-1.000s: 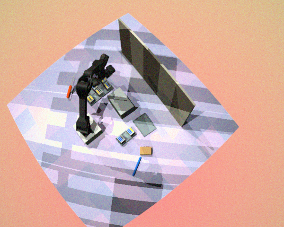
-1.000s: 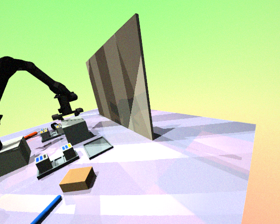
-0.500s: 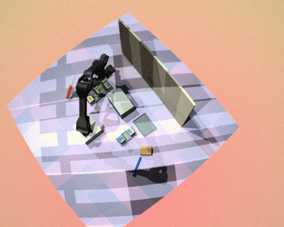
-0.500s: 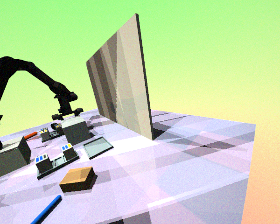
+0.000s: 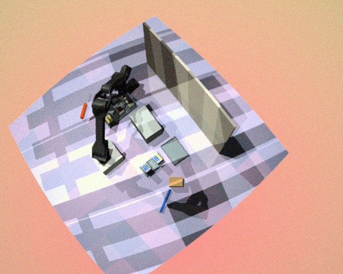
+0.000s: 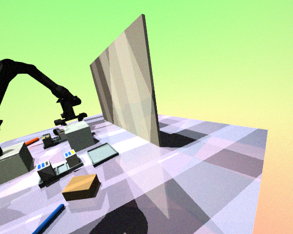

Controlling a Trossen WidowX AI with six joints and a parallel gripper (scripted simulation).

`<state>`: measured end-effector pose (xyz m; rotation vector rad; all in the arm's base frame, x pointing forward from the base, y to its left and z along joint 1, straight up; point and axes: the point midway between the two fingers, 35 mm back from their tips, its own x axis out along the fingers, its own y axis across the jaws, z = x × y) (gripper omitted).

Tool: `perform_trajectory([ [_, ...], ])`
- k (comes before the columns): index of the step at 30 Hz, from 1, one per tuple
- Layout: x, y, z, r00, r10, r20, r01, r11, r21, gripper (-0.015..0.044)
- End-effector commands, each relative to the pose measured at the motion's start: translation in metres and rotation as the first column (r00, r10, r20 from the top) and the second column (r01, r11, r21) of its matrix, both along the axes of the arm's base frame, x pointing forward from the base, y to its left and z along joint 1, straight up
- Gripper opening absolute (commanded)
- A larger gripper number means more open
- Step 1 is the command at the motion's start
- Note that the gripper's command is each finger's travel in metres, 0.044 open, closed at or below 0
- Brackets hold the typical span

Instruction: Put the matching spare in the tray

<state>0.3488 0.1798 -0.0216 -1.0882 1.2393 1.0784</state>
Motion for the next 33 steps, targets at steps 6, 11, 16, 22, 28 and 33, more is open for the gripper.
perform_trajectory([
  [6,-0.0013,-0.0003,-0.0016,1.0,0.003,-0.004,-0.003,1.0,0.0,0.03],
  [11,-0.0013,-0.0003,-0.0016,1.0,0.003,-0.004,-0.003,1.0,0.0,0.03],
  [16,-0.0013,-0.0003,-0.0016,1.0,0.003,-0.004,-0.003,1.0,0.0,0.03],
  [22,-0.0013,-0.0003,-0.0016,1.0,0.003,-0.004,-0.003,1.0,0.0,0.03],
  [28,0.0,0.0,0.0,1.0,0.0,0.0,0.0,1.0,0.0,0.0195],
  [33,0.0,0.0,0.0,1.0,0.0,0.0,0.0,1.0,0.0,0.0142],
])
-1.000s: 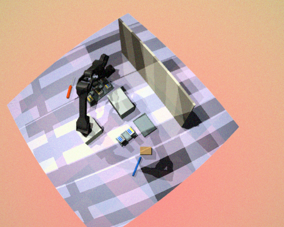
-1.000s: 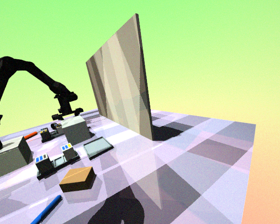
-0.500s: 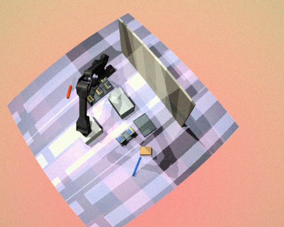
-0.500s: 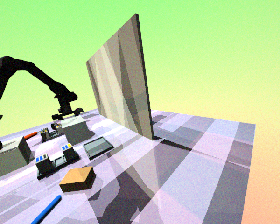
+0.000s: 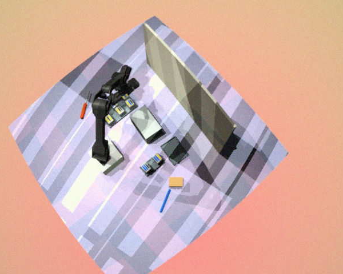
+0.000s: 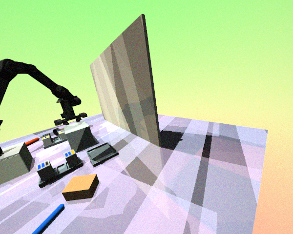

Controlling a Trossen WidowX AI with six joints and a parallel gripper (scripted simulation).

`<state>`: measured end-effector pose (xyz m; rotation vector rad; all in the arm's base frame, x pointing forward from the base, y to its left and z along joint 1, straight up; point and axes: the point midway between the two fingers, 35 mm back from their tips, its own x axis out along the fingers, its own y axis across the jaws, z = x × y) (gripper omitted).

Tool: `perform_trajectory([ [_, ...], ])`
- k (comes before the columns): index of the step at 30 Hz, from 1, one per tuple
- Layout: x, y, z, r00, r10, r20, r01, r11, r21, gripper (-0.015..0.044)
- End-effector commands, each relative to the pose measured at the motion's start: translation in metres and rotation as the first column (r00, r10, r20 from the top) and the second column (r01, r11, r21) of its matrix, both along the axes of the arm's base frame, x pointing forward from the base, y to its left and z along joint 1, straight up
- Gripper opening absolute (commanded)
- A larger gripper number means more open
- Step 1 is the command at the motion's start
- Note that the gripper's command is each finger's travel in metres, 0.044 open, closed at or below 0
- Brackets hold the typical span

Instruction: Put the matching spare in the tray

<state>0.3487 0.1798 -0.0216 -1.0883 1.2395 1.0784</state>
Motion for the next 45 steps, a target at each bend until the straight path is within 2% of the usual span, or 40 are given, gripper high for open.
perform_trajectory([
  [1,0.0,0.0,0.0,1.0,0.0,0.0,0.0,1.0,0.0,0.0135],
  [4,0.0,0.0,0.0,1.0,0.0,0.0,0.0,1.0,0.0,0.0115],
  [8,0.0,0.0,0.0,1.0,0.0,0.0,0.0,1.0,0.0,0.001],
  [9,0.0,0.0,0.0,1.0,0.0,0.0,0.0,1.0,0.0,0.0],
  [17,0.0,0.0,0.002,1.0,0.0,0.0,0.0,1.0,0.0,0.0],
  [26,-0.003,-0.002,0.077,1.0,0.003,-0.004,-0.003,1.0,0.0,0.0],
  [34,-0.001,-0.001,0.08,1.0,-0.001,0.007,0.001,1.0,0.004,0.0],
  [45,0.0,0.003,0.131,1.0,0.002,0.0,-0.002,1.0,0.002,0.0],
])
